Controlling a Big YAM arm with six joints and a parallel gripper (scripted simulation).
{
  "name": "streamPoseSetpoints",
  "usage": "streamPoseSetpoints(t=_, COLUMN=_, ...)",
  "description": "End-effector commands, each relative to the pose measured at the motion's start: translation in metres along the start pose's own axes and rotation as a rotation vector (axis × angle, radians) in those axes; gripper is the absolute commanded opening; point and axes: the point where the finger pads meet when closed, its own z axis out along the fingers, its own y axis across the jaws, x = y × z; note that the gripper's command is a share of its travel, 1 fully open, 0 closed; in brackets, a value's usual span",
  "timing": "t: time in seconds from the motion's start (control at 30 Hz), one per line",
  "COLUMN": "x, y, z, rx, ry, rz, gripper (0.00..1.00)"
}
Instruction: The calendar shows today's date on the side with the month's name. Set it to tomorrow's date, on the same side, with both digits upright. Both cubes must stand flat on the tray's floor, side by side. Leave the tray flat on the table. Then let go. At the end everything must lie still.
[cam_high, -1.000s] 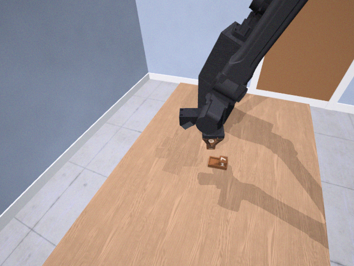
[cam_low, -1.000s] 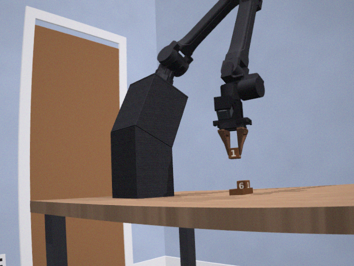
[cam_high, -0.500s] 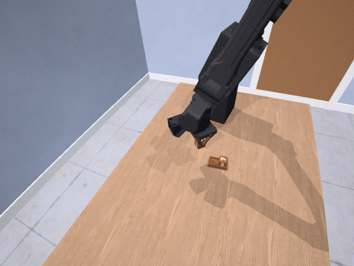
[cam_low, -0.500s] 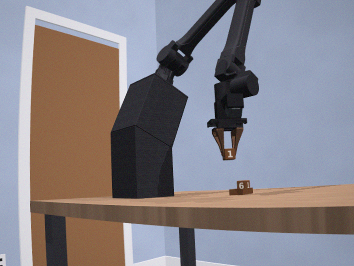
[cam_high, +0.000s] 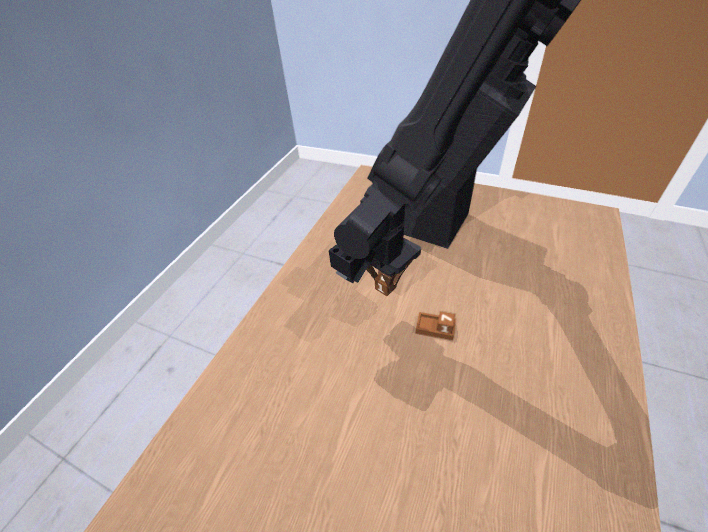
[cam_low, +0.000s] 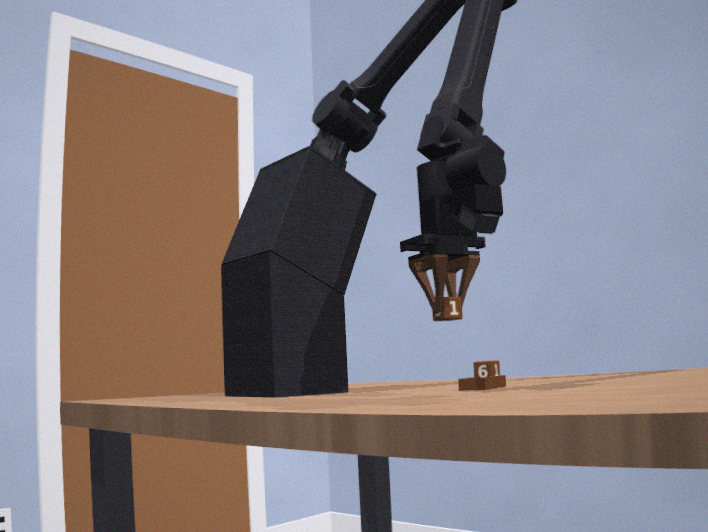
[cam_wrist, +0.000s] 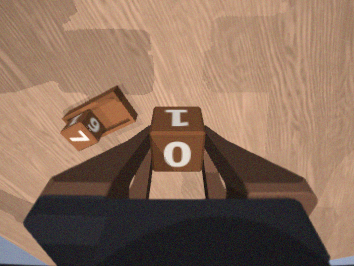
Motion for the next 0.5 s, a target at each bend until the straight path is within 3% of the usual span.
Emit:
streamPoseSetpoints(t=0.0, x=-0.0069, y=-0.0048, z=-0.0095, rx=-0.005, ry=-0.014, rz=-0.043, gripper=0.26)
streamPoseSetpoints(t=0.47, x=-0.002, y=-0.0082, z=-0.0029, rx=-0.003, ry=0.0, rz=-0.031, gripper=0.26)
